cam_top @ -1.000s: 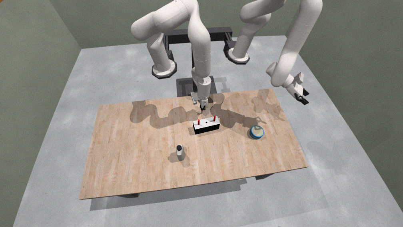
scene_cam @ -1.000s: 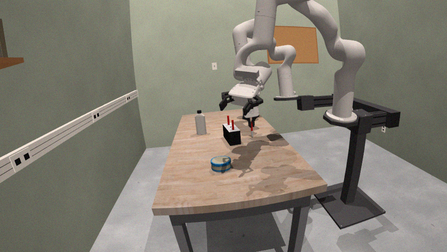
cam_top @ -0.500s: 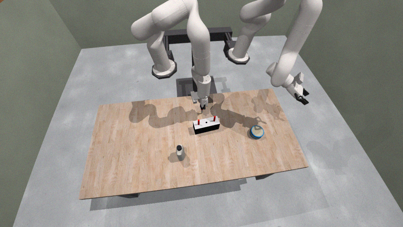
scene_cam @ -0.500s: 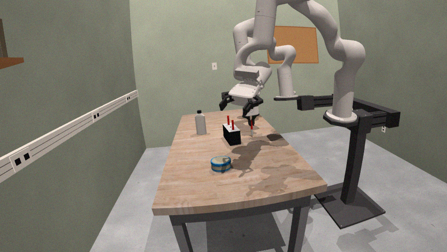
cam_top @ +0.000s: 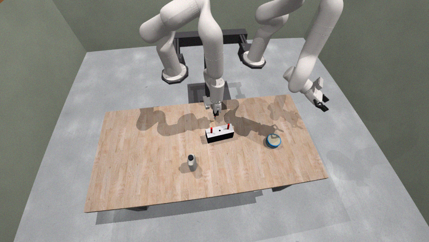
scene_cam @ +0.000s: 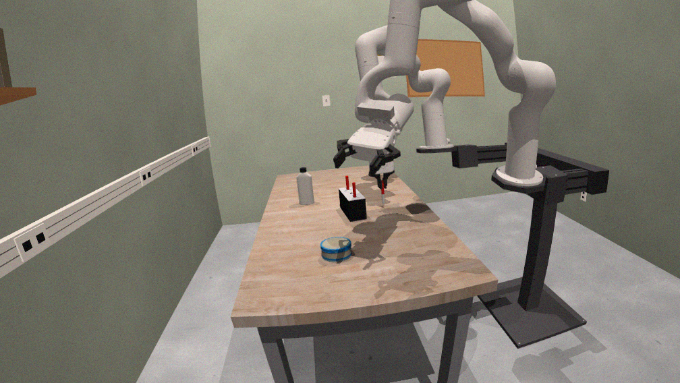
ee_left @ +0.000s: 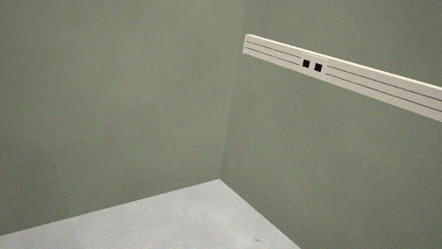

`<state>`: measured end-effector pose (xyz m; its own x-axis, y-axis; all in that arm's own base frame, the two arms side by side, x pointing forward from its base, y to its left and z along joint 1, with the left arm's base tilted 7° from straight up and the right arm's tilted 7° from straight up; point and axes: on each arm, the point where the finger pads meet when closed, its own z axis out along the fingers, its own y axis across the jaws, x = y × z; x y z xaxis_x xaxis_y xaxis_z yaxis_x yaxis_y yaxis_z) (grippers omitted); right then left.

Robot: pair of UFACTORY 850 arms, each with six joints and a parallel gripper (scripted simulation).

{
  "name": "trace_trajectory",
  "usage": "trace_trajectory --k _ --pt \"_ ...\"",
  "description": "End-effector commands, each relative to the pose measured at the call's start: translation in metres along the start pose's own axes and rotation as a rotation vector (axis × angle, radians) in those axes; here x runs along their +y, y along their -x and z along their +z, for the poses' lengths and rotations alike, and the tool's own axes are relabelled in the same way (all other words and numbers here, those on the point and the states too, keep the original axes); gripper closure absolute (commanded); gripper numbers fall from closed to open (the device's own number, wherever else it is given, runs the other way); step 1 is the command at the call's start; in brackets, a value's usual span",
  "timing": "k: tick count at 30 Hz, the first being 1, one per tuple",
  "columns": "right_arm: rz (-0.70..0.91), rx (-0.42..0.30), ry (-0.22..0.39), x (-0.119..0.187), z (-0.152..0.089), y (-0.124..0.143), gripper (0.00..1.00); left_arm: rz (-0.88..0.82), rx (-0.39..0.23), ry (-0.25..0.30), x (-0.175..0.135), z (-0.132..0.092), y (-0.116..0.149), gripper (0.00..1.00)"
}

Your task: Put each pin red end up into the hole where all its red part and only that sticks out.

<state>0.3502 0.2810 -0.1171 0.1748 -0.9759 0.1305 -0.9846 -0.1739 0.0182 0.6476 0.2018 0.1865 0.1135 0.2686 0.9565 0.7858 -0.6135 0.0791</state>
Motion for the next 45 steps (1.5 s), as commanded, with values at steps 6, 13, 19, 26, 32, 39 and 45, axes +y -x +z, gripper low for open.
trace_trajectory --k 6,13,19,26,32,39,45 --pt "0.001 -0.002 -0.006 -0.001 -0.007 0.0 1.0 -0.001 0.002 0.001 0.001 0.0 -0.001 0.0" --pt "0.001 -0.003 -0.01 0.0 -0.012 0.0 1.0 -0.001 0.002 0.001 0.001 0.0 -0.001 0.0" --pt "0.0 -0.003 -0.012 -0.001 -0.016 0.0 1.0 -0.001 0.002 0.001 0.001 0.0 -0.001 0.0" --pt "0.0 -0.004 -0.015 -0.001 -0.022 0.0 1.0 -0.001 0.002 0.001 0.001 0.0 -0.001 0.0" --pt "0.001 -0.006 -0.018 0.0 -0.026 0.0 1.0 -0.001 0.002 0.001 0.001 0.0 -0.001 0.0" --pt "0.001 -0.006 -0.018 0.0 -0.057 0.0 1.0 -0.001 0.002 0.001 0.001 0.0 -0.001 0.0" --pt "0.001 -0.006 -0.018 0.001 -0.096 0.0 1.0 -0.001 0.002 0.001 0.001 0.0 -0.001 0.0"
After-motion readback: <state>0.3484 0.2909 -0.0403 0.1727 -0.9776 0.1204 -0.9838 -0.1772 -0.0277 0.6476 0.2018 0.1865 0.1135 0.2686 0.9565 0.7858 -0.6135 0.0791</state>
